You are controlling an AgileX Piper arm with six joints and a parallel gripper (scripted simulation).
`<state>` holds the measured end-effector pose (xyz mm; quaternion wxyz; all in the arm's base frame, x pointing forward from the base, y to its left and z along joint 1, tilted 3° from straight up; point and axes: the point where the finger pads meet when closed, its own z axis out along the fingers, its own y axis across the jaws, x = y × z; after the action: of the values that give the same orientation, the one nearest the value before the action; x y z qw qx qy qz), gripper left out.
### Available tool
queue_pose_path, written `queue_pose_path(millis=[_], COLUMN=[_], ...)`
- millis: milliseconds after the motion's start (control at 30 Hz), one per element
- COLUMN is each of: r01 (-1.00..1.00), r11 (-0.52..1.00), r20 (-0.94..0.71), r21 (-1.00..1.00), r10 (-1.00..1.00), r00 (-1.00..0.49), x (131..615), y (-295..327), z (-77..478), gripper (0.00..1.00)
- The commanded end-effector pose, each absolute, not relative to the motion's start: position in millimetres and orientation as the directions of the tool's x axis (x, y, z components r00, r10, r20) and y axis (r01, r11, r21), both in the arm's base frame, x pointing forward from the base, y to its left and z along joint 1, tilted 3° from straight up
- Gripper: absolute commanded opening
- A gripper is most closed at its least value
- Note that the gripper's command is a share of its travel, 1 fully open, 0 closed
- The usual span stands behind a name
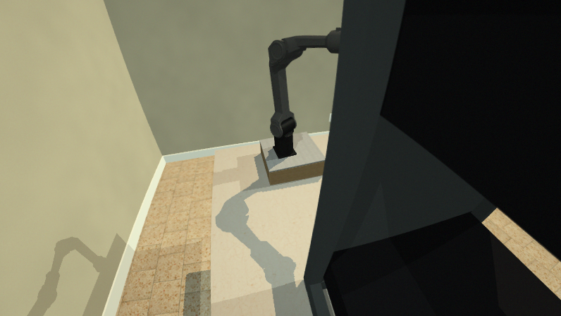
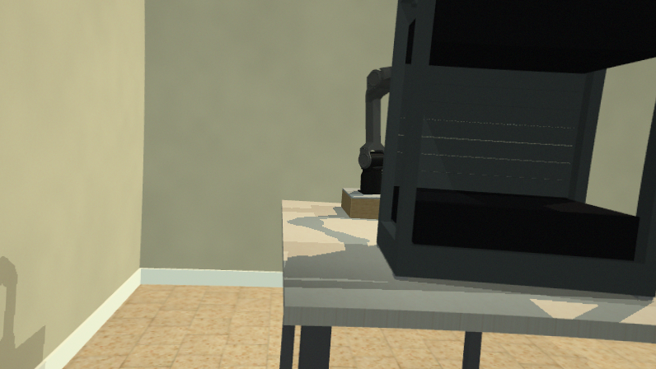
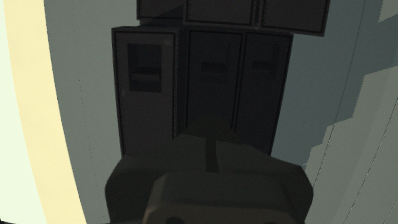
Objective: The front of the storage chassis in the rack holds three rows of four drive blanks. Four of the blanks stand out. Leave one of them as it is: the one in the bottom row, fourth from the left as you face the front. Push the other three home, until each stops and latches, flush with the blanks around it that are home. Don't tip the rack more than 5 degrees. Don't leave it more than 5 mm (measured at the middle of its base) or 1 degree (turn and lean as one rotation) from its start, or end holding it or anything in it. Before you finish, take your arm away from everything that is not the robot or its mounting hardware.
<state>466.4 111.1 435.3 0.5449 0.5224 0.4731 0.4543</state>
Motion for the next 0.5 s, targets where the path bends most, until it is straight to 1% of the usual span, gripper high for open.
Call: queue_pose_path(millis=[0, 467], r01=[-0.002, -0.002], r11=[0.044, 0.044], r20=[-0.043, -0.043], r21=[0.999, 0.999], r10=[0.989, 0.989], r00=[0.14, 0.14], x=[468.4, 471.6], y=[110.8, 110.2], z=[435.6, 435.5], gripper=[0.0, 0.0])
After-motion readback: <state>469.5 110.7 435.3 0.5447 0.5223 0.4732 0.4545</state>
